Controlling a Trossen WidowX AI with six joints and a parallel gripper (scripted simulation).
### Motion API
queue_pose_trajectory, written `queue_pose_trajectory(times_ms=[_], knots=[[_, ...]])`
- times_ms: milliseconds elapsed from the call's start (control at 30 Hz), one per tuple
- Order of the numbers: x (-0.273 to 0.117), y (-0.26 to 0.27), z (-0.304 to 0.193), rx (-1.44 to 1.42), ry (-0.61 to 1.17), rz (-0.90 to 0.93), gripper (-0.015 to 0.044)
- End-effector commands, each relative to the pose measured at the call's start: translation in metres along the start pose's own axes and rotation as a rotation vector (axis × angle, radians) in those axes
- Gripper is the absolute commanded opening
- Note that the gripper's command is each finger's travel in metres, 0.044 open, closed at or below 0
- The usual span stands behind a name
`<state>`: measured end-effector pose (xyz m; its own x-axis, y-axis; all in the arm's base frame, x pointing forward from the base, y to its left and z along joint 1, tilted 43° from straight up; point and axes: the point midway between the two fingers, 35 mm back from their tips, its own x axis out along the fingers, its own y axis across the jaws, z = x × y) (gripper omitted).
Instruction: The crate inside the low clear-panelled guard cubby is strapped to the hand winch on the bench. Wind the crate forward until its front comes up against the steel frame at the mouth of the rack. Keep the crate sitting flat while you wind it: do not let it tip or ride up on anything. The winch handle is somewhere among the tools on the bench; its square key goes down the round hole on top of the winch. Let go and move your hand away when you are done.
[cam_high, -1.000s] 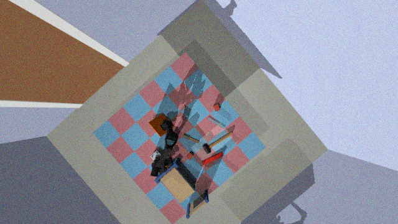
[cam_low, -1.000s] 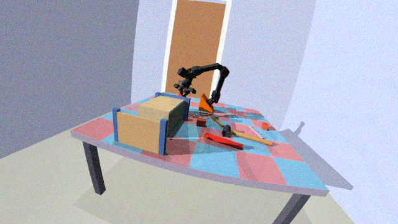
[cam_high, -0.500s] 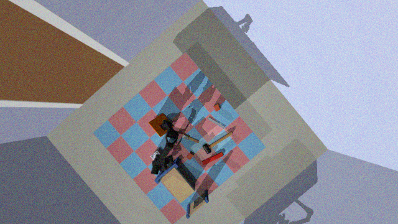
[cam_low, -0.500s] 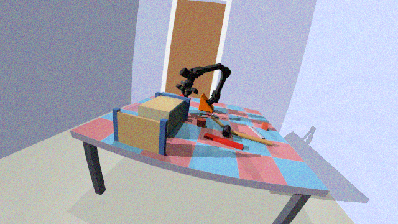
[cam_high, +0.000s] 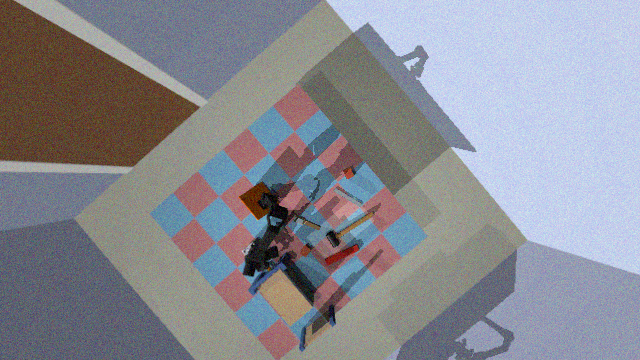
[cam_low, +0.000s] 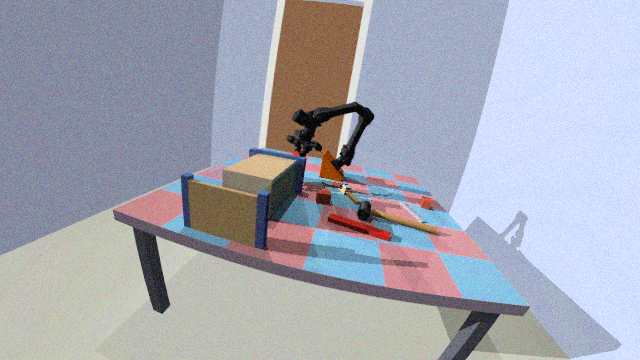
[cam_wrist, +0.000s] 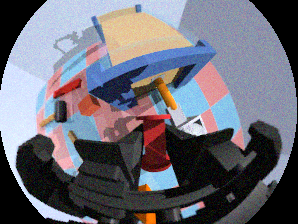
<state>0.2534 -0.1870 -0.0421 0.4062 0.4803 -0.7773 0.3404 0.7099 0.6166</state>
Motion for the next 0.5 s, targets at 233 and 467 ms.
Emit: queue_pose_trajectory(times_ms=[233,467], knots=[[-0.007,0.004,-0.019,0.013,0.014,0.005,0.0],[-0.011,0.004,-0.028,0.014,0.015,0.005,0.0]])
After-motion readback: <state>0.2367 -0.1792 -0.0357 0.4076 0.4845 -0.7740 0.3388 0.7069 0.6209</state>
